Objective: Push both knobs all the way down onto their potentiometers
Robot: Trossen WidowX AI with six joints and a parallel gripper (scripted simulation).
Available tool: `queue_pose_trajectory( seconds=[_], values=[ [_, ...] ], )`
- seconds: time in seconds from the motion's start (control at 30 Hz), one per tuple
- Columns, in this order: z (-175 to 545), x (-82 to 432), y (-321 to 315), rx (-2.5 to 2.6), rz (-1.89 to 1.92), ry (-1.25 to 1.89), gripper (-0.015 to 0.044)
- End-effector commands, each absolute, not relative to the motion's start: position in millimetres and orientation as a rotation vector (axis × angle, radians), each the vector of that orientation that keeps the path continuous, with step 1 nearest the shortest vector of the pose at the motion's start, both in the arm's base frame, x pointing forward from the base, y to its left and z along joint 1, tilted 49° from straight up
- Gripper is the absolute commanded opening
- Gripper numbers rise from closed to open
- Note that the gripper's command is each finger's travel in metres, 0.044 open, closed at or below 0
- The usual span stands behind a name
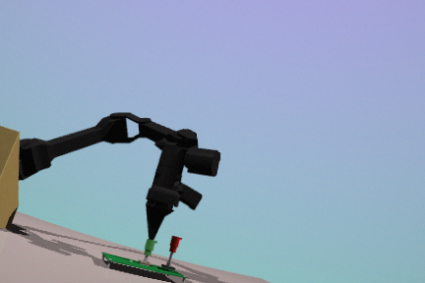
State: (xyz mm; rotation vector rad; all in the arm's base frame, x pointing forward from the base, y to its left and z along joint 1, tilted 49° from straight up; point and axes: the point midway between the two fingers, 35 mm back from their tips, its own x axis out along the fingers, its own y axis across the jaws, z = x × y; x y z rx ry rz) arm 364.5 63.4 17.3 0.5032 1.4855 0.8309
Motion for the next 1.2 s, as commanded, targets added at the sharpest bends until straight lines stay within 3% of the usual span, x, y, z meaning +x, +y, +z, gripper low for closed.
queue_pose_trajectory(
  seconds=[0.0, 1.17],
  values=[
    [13.5, 364.9, 71.9, 0.492, 0.845, 1.486, 0.0000],
    [10.7, 364.4, 75.2, 0.492, 0.845, 1.486, 0.0000]
  ],
)
